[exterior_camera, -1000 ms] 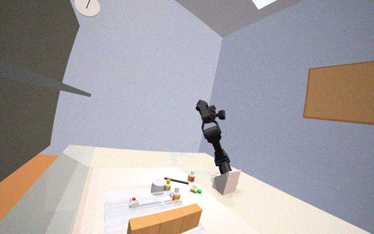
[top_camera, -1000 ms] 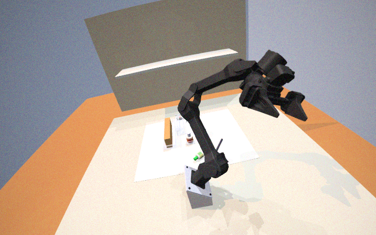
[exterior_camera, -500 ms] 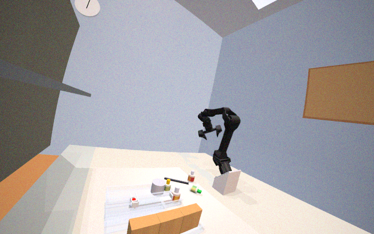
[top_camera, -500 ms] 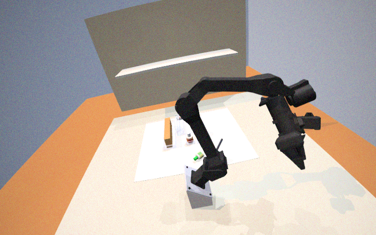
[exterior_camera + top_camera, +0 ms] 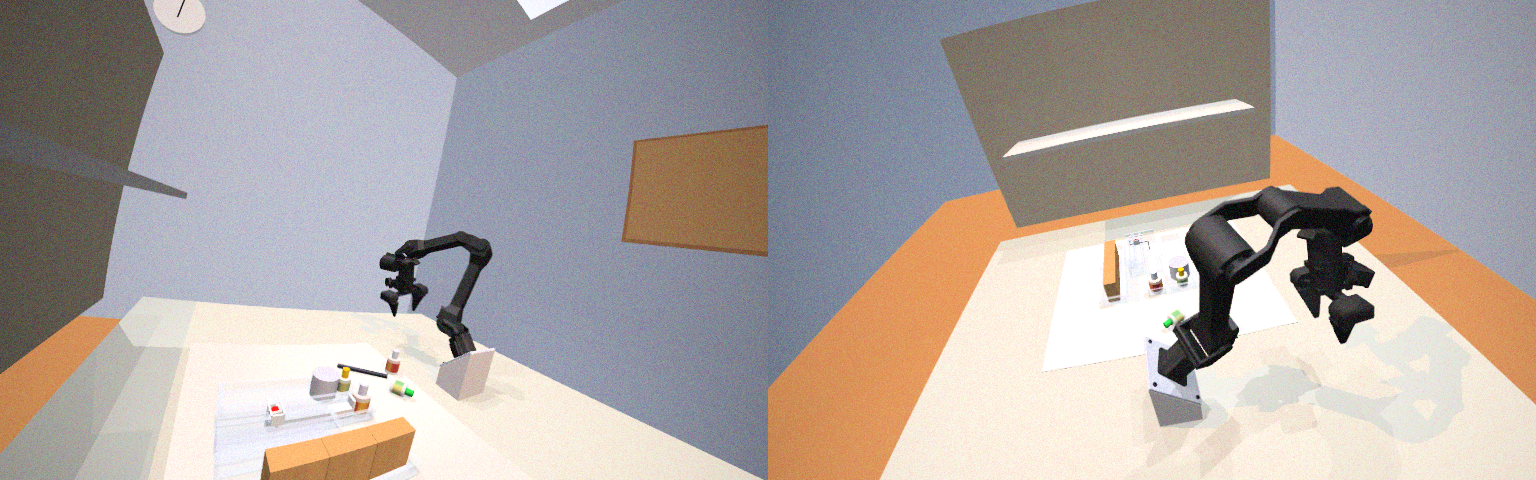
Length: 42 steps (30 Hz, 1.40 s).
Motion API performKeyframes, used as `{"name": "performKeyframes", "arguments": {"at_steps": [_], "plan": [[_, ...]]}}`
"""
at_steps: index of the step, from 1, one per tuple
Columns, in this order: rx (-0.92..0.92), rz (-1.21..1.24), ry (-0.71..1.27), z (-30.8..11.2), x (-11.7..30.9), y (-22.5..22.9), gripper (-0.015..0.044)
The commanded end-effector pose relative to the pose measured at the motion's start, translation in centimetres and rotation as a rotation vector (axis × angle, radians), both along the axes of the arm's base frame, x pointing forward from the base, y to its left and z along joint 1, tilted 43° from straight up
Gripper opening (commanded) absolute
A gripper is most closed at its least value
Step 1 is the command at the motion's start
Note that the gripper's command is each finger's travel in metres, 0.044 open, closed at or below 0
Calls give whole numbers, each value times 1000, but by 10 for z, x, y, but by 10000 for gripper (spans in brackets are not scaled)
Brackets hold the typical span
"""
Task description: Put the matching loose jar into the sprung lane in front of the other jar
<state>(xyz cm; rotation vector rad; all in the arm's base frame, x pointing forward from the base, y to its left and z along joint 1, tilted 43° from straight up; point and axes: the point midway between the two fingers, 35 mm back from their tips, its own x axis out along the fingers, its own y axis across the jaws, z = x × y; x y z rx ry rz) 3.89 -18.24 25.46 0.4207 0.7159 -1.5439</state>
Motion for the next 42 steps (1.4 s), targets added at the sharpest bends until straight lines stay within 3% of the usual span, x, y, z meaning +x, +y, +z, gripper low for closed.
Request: {"name": "performKeyframes", "arguments": {"at_steps": [1, 12, 23, 42], "plan": [[102, 219, 132, -32, 42, 9, 440], [197, 736, 511, -93, 113, 71, 440], [84, 1207, 955, -136, 128, 147, 440], [68, 1233, 982, -158, 130, 130, 440]]}}
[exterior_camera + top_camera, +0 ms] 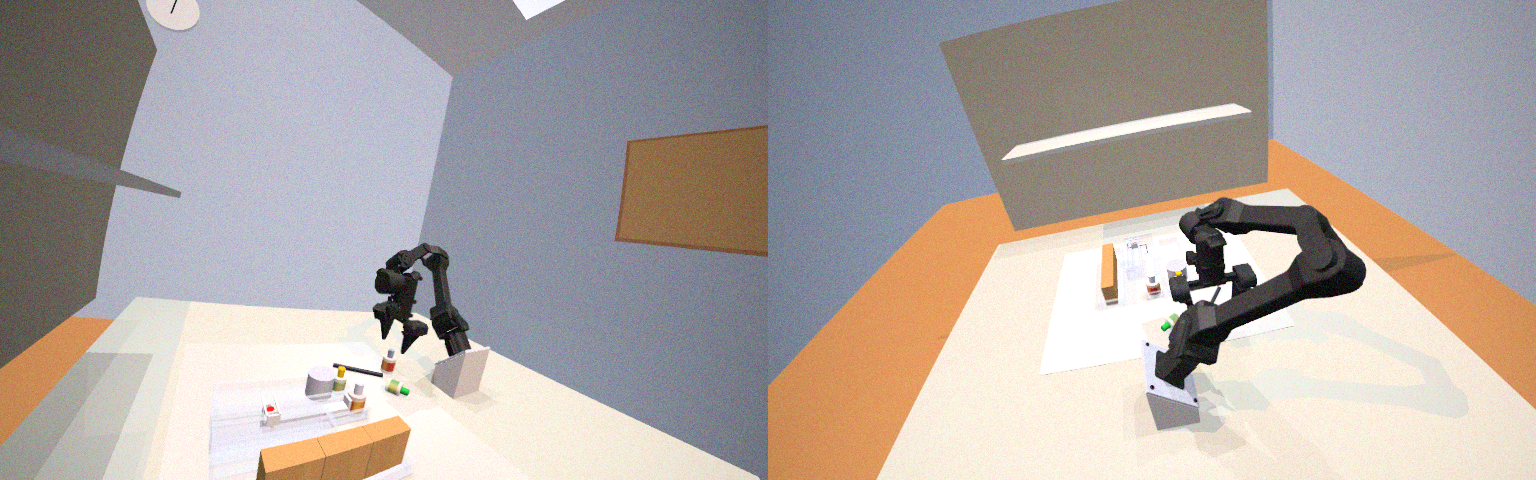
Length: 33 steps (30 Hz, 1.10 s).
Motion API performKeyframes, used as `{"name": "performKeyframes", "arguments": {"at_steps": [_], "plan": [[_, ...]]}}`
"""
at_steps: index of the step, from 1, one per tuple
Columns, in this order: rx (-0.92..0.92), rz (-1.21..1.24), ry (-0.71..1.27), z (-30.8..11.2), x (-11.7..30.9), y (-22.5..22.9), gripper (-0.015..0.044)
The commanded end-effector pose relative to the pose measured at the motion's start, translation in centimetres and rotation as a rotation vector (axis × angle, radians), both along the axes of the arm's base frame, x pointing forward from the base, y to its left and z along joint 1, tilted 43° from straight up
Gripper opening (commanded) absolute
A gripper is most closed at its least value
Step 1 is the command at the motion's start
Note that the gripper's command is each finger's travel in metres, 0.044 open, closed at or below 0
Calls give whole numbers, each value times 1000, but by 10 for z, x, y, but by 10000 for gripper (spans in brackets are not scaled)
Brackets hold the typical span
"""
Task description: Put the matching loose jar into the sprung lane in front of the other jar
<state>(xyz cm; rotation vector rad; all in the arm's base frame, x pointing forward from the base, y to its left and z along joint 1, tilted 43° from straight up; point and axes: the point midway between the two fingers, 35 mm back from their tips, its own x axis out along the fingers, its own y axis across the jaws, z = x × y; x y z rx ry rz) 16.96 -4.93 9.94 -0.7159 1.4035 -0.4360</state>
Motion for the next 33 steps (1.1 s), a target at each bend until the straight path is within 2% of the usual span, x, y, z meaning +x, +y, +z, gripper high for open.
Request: {"name": "performKeyframes", "arguments": {"at_steps": [1, 30, 33], "plan": [[-6, 4, 6, -5, 0, -5, 440], [-9, 4, 4, -38, 6, -36, 440], [-9, 4, 4, -38, 6, -36, 361]]}}
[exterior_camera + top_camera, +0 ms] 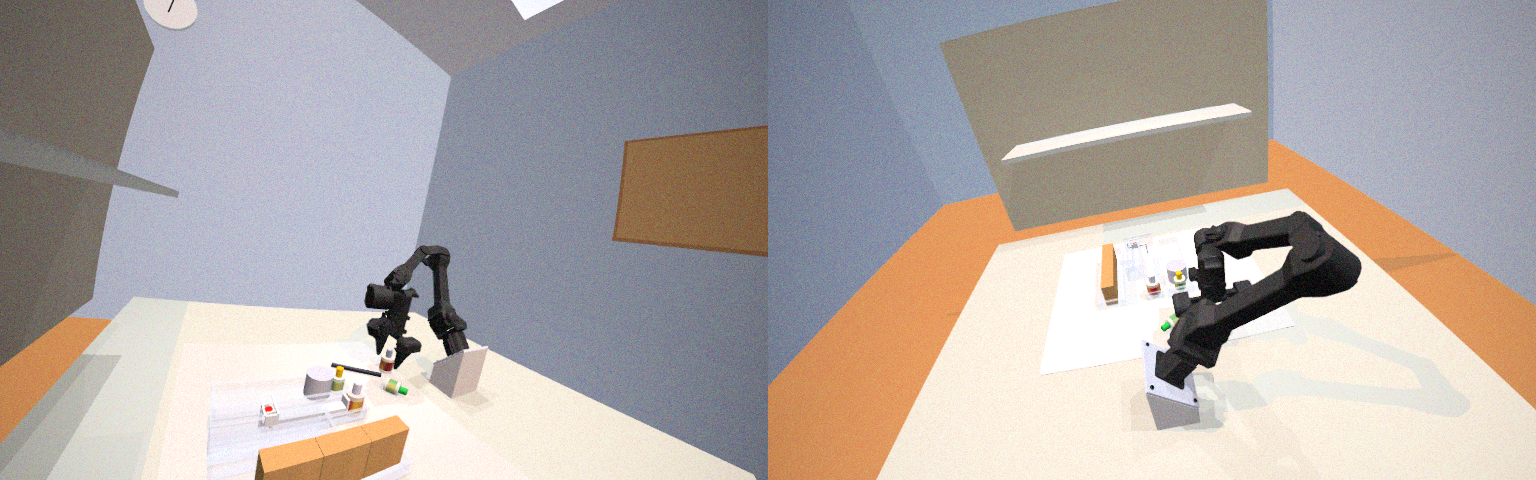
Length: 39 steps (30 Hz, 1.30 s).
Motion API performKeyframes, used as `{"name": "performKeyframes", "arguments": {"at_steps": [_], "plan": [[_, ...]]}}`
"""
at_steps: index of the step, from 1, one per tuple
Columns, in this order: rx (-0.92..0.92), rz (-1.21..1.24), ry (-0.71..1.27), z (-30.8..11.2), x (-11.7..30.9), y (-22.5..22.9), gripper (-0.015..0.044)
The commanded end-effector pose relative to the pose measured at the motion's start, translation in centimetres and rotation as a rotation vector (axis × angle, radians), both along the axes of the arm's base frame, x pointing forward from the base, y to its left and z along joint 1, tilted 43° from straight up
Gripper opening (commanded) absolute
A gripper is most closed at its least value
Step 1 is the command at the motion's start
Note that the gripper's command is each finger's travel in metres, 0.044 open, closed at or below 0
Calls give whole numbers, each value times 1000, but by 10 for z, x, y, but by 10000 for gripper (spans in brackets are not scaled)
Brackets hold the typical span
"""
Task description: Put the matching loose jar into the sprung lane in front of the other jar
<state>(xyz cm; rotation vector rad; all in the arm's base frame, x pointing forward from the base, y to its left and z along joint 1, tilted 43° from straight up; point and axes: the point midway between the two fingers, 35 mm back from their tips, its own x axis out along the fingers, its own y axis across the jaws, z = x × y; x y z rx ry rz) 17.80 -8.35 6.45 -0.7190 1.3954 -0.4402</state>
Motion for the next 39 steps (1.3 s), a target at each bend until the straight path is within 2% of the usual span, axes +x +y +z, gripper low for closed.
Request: {"name": "performKeyframes", "arguments": {"at_steps": [1, 7, 13, 18, 39], "plan": [[-4, 2, 11, -3, -2, -2, 335], [-4, 2, 11, -3, -2, -2, 177], [-4, 2, 11, -3, -2, -2, 137], [4, 4, 12, 4, -1, 6, 6], [5, 2, 16, 71, -9, 66, 0]]}}
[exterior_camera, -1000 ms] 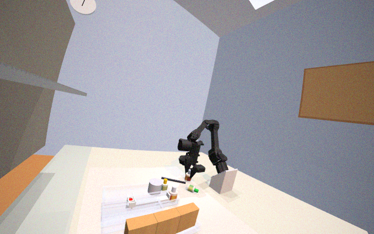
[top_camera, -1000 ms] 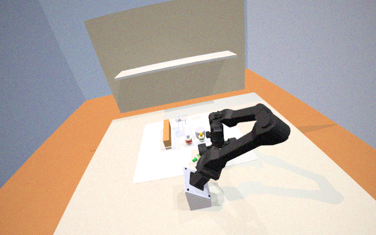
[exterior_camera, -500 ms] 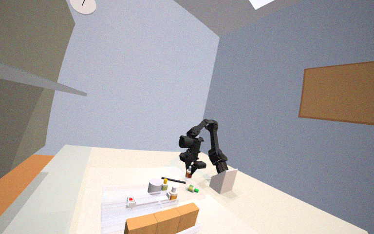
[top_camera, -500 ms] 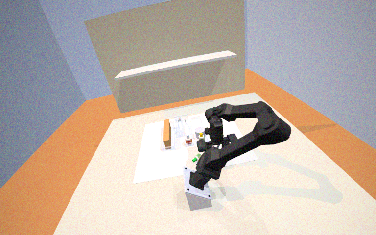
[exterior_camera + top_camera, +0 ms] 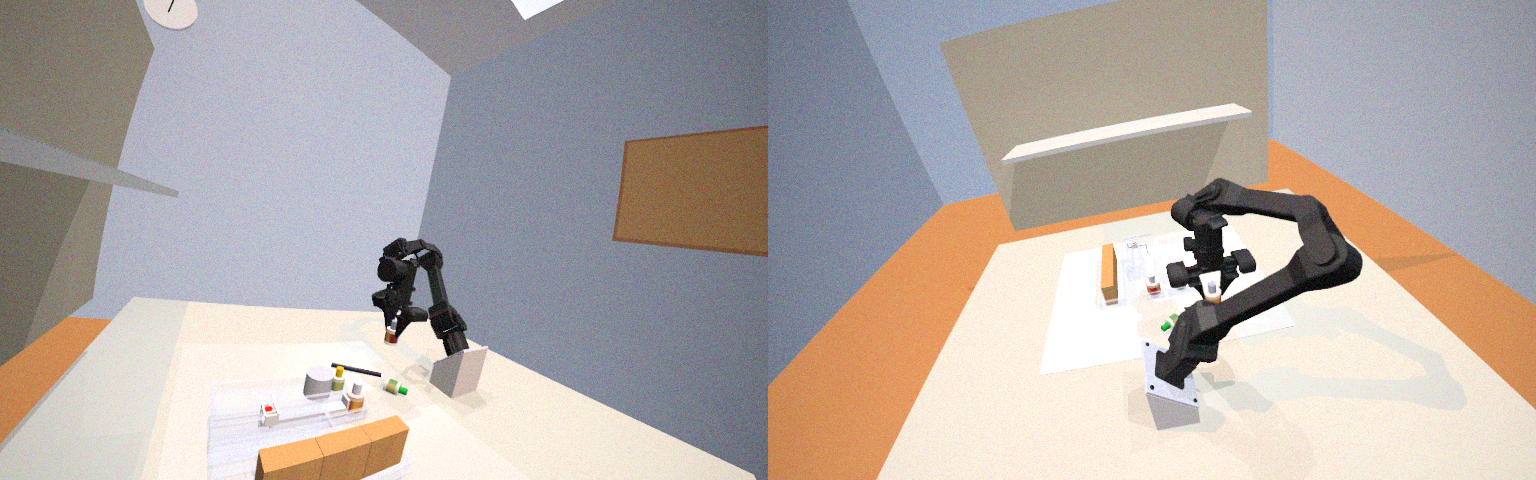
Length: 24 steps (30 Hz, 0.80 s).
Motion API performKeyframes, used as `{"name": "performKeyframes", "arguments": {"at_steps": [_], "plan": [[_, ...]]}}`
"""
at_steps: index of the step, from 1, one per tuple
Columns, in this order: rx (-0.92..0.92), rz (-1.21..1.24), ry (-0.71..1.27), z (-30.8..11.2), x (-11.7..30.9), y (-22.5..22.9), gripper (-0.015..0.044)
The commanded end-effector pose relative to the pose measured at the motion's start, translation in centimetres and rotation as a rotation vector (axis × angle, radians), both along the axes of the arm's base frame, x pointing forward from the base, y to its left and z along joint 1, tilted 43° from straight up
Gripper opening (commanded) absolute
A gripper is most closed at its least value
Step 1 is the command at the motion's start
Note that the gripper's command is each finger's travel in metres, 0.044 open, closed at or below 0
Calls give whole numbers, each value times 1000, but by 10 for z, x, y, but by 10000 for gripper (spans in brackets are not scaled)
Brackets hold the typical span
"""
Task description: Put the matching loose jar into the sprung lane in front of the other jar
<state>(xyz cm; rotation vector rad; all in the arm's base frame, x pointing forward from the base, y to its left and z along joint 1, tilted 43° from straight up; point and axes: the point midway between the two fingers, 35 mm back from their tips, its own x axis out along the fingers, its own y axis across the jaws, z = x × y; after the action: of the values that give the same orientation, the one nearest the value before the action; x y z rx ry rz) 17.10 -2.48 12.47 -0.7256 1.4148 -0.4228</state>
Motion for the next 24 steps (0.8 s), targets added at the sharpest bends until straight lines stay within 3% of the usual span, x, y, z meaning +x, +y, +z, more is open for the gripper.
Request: {"name": "performKeyframes", "arguments": {"at_steps": [1, 24], "plan": [[-4, -5, -8, 14, -3, 10, 0], [-3, -4, -12, -20, 53, 51, 0]]}}
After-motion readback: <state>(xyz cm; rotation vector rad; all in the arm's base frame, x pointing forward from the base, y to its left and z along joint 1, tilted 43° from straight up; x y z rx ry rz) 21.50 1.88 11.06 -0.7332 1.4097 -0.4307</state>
